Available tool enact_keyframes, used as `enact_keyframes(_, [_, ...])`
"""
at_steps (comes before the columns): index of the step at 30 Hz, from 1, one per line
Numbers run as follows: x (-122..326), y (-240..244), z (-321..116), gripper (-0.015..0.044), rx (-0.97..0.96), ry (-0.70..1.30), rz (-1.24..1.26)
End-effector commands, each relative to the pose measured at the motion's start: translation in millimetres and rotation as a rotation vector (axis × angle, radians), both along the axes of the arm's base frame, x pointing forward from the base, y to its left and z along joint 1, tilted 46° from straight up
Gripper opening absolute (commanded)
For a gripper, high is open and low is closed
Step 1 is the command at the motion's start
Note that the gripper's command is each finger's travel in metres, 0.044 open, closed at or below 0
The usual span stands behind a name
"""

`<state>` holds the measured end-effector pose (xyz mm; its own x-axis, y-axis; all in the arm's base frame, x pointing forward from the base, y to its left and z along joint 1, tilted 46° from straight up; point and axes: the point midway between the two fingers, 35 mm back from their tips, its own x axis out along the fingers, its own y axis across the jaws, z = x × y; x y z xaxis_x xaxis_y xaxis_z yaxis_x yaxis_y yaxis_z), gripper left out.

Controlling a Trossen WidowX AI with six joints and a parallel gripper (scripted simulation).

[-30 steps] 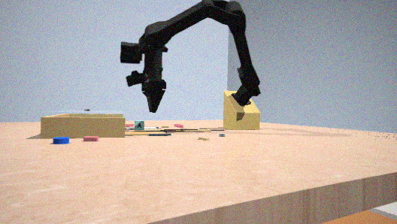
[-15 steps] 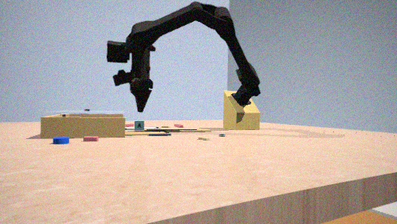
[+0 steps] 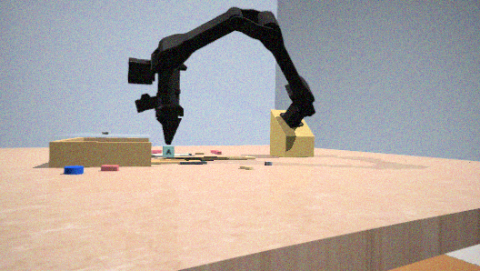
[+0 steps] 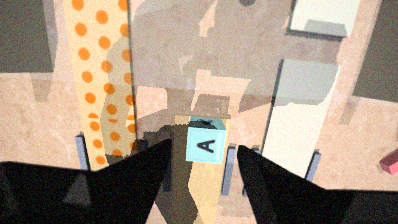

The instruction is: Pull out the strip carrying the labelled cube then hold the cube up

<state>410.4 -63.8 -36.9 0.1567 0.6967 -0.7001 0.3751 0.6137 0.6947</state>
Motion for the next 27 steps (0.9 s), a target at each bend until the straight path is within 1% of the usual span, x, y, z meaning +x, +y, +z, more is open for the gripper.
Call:
enact_keyframes(1, [0.1,5.4,-6.4,0.025,0.006,0.006,-0.003])
enact_keyframes(18, [2.8,21.1,-21.3,0.025,0.008,0.006,-0.003])
enact_keyframes(22, [3.3,20.0,-19.3,0.0145,0.003,0.002,0.002])
enact_keyframes(27, [3.3,20.0,-19.3,0.0112,0.003,0.002,0.002])
